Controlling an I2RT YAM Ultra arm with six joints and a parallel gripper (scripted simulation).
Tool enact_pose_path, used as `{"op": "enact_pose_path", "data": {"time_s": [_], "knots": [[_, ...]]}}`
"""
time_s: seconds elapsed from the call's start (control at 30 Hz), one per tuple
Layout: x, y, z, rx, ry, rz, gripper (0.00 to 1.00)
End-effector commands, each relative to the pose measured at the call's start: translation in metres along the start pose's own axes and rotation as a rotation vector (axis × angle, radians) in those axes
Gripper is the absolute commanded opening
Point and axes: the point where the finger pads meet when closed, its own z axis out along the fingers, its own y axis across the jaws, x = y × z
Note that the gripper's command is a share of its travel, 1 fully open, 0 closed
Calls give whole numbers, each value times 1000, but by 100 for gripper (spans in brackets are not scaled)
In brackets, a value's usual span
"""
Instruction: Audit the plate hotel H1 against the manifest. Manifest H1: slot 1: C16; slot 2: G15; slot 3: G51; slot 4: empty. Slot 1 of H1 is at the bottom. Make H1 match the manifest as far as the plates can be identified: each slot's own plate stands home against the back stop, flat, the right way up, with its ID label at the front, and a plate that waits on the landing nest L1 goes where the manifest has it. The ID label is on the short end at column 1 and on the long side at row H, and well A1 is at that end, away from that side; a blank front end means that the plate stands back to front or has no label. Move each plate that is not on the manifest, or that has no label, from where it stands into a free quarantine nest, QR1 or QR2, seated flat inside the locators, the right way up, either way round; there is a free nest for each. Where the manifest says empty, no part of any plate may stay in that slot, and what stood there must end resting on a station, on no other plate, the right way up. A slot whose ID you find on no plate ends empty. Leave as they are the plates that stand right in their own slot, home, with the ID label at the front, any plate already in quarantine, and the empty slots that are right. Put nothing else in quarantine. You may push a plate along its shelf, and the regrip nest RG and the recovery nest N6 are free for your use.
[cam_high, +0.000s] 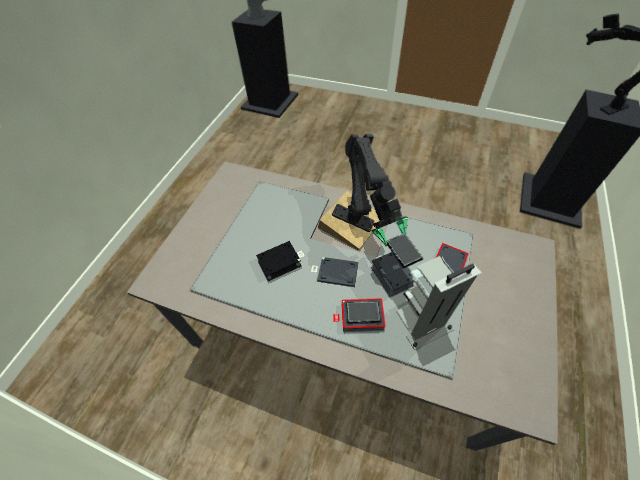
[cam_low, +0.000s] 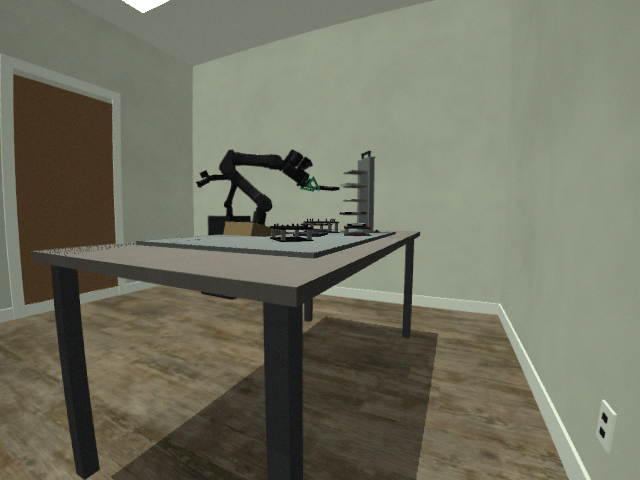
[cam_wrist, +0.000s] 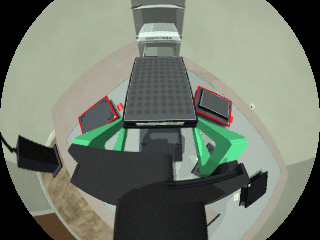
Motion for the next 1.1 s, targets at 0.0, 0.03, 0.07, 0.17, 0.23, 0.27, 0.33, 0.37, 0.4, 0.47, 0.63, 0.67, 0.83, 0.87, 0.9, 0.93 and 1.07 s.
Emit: {"op": "enact_pose_path", "data": {"time_s": [0.0,0.03,0.07,0.17,0.23,0.27,0.33,0.37,0.4,0.47,0.63,0.67,0.83,0.87,0.9,0.93,1.07], "knots": [[-13,3,-4,-1,-70,-18,86],[-16,3,-5,-1,-78,-20,86],[-15,3,-4,-1,-77,-20,86],[-11,3,-2,-1,-70,-18,86],[-17,4,-5,-2,-88,-23,86],[-6,3,0,-1,-64,-17,86],[-4,2,2,-1,-63,-16,86],[-3,2,2,-1,-63,-16,86],[-8,3,0,-1,-77,-19,86],[-7,3,1,-1,-78,-20,86],[-3,3,3,-2,-80,-20,86],[1,3,5,-1,-73,-18,86],[7,2,8,-1,-65,-16,86],[8,2,9,-1,-65,-16,86],[10,2,10,-1,-60,-15,86],[10,2,10,-1,-62,-15,86],[-3,3,14,-1,-71,-17,86]]}}
